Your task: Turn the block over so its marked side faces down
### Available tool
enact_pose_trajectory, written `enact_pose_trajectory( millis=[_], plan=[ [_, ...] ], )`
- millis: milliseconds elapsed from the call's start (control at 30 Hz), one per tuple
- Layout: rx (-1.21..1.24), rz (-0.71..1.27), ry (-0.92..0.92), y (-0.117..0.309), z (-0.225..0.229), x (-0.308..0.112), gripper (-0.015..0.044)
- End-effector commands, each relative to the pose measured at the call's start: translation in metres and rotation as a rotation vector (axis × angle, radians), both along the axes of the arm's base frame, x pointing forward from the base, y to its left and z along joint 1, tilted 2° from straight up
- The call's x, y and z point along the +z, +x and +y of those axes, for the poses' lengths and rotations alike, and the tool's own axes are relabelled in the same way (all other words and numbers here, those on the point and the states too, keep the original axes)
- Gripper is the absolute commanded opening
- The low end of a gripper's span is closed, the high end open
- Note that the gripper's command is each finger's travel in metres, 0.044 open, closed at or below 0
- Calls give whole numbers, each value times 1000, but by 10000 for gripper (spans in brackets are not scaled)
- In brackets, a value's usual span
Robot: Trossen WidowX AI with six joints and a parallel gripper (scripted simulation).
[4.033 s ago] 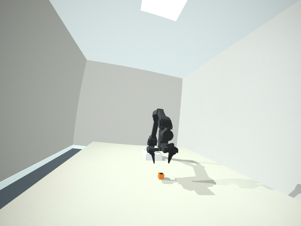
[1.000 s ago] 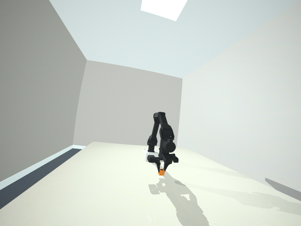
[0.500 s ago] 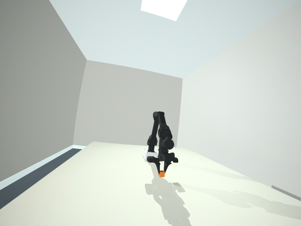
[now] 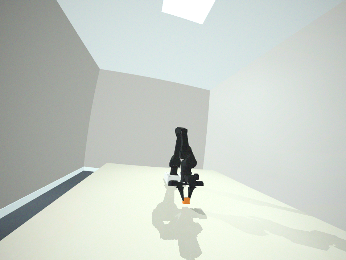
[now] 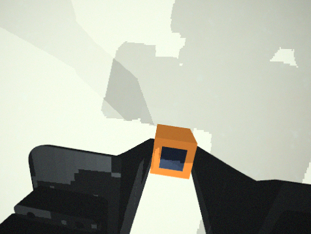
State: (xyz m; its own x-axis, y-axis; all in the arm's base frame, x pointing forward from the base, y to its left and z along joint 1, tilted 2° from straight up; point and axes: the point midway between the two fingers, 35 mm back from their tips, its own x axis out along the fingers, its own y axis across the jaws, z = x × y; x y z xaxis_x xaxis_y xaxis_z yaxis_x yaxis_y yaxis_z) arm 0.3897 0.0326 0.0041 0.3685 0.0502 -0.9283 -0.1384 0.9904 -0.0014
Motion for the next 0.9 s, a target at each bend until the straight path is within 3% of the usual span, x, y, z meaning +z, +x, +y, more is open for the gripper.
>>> enact_pose_trajectory(
  millis=[0,867],
  plan=[
    [7,-68,11,-5,0,1,0],
    [-4,-385,48,5,-2,-24,0]
  ],
)
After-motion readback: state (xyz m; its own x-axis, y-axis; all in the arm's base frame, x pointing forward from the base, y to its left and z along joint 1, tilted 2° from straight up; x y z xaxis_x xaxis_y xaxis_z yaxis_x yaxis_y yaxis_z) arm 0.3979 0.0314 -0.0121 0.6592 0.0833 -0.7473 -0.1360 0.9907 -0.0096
